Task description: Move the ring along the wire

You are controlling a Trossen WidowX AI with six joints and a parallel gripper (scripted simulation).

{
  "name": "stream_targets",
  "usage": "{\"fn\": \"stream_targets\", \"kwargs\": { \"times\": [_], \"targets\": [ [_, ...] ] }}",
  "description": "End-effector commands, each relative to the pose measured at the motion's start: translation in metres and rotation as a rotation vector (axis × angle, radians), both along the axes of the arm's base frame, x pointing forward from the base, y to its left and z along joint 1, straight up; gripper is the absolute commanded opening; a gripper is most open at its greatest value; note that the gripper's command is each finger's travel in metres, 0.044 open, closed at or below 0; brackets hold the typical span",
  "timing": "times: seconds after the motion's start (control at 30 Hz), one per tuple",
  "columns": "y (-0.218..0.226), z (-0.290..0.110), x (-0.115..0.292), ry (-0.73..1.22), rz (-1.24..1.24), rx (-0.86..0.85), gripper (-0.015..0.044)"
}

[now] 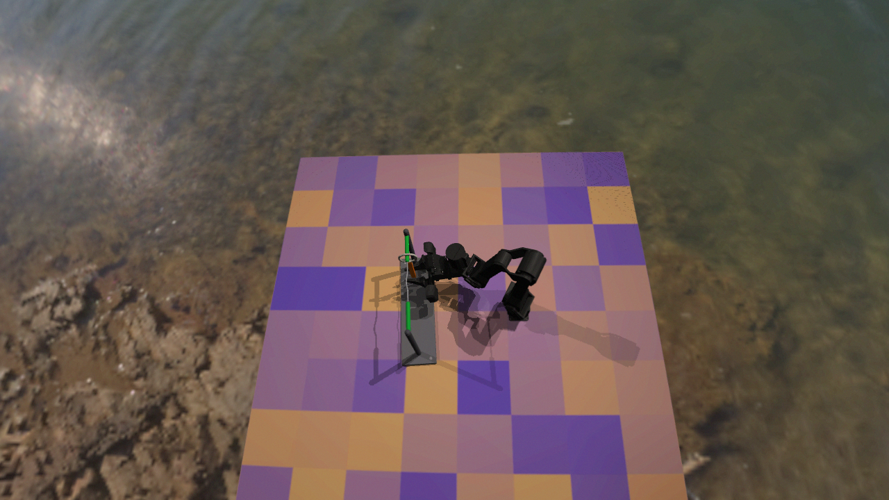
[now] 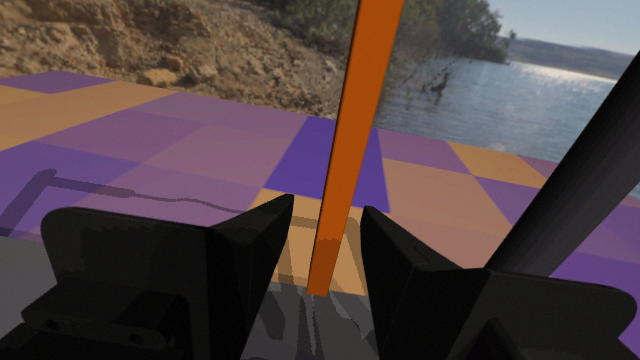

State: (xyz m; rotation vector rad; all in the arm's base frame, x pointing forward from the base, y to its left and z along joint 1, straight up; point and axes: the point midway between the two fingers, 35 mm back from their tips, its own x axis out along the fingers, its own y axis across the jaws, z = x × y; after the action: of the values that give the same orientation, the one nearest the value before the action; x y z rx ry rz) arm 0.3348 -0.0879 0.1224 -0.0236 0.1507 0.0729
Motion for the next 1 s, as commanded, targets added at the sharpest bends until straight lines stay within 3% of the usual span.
{"fn": "stream_targets", "kwargs": {
  "times": [0.0,0.87,0.97],
  "targets": [
    [-0.0002,-0.0030,0.0015,0.007,-0.003,0.007,0.0160],
    [-0.0002,-0.0030,0.0015,0.007,-0.003,0.007,0.0160],
    [0.0003,-0.0021,0.0013,0.005,0.000,0.003,0.0081]
  ]
}}
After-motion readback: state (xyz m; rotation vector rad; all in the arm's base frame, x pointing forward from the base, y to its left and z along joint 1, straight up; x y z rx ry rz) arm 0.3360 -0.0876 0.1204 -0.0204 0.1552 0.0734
